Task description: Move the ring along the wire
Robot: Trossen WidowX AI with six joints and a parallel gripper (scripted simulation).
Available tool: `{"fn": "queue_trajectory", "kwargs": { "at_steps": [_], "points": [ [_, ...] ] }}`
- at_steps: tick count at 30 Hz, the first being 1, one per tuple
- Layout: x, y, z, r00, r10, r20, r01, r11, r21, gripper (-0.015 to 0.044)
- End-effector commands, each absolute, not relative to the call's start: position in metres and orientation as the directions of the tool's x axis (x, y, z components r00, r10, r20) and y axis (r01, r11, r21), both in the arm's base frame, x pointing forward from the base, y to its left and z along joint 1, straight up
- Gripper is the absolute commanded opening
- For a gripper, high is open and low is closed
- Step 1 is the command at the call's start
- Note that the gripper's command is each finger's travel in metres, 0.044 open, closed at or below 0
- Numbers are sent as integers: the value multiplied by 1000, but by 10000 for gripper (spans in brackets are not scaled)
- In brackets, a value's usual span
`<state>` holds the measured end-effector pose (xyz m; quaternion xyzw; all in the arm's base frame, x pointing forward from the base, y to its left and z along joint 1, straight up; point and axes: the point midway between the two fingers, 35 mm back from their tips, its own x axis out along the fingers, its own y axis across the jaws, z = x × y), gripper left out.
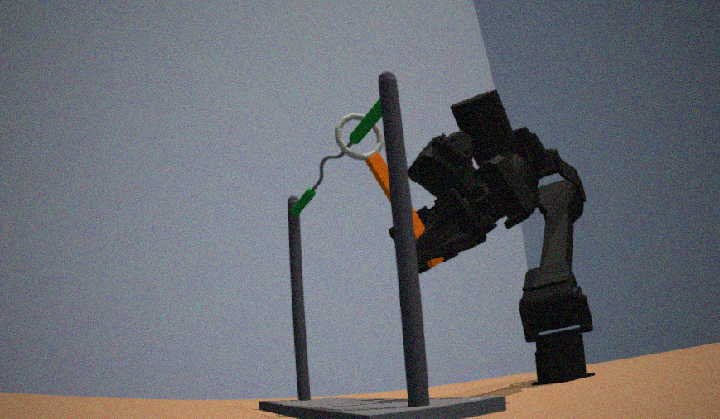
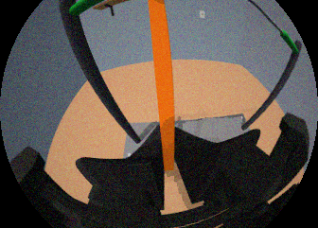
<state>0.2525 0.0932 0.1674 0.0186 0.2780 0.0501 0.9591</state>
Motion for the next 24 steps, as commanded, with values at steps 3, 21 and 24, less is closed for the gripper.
{"fn": "queue_trajectory", "kwargs": {
  "at_steps": [3,21,24],
  "points": [
    [254,96,167,844,104,-526,-80,995,67,-150],
    [254,97,156,844,104,-526,-81,995,67,-150],
    [254,97,156,844,104,-526,-81,995,67,-150]
  ]
}}
